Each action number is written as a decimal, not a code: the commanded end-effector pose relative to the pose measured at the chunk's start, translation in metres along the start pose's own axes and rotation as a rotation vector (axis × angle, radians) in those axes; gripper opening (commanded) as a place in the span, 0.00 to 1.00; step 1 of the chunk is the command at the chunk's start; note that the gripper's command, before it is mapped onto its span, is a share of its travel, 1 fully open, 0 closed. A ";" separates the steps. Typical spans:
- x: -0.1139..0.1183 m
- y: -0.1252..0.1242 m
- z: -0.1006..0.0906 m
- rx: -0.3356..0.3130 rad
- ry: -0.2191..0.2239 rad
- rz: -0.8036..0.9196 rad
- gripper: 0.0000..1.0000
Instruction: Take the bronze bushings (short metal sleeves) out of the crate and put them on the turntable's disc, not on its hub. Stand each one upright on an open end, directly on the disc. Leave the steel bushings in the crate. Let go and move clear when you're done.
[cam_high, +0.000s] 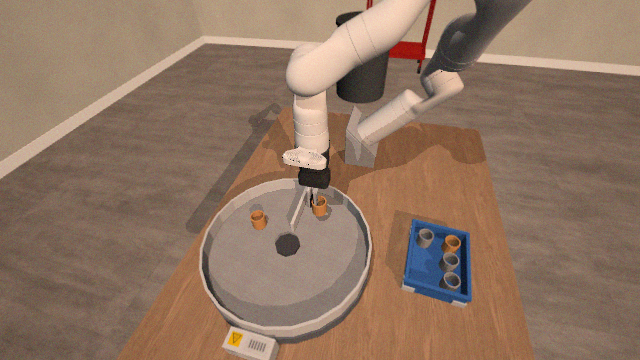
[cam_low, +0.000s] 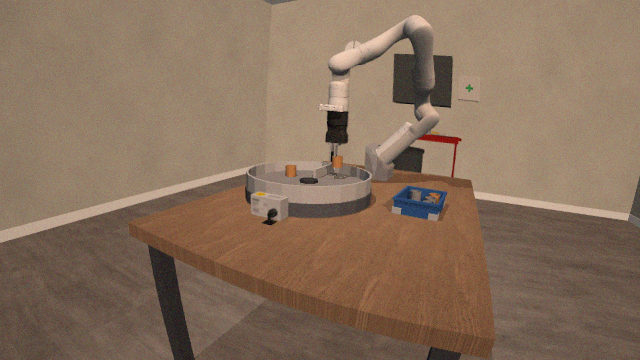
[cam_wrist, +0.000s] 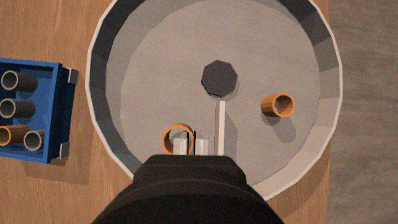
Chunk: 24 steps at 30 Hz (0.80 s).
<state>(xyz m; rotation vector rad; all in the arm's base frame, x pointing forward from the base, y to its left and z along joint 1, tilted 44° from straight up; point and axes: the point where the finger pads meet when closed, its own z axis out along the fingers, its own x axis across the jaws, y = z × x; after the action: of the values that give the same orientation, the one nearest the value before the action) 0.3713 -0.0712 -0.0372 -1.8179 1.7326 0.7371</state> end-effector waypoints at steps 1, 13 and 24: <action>0.000 -0.001 0.001 0.006 -0.001 0.000 0.00; 0.001 -0.003 0.001 0.006 0.000 -0.001 0.00; -0.001 -0.007 0.003 0.006 0.000 -0.001 0.00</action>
<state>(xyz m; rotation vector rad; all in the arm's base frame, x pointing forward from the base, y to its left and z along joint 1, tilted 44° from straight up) 0.3745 -0.0695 -0.0377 -1.8252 1.7236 0.7346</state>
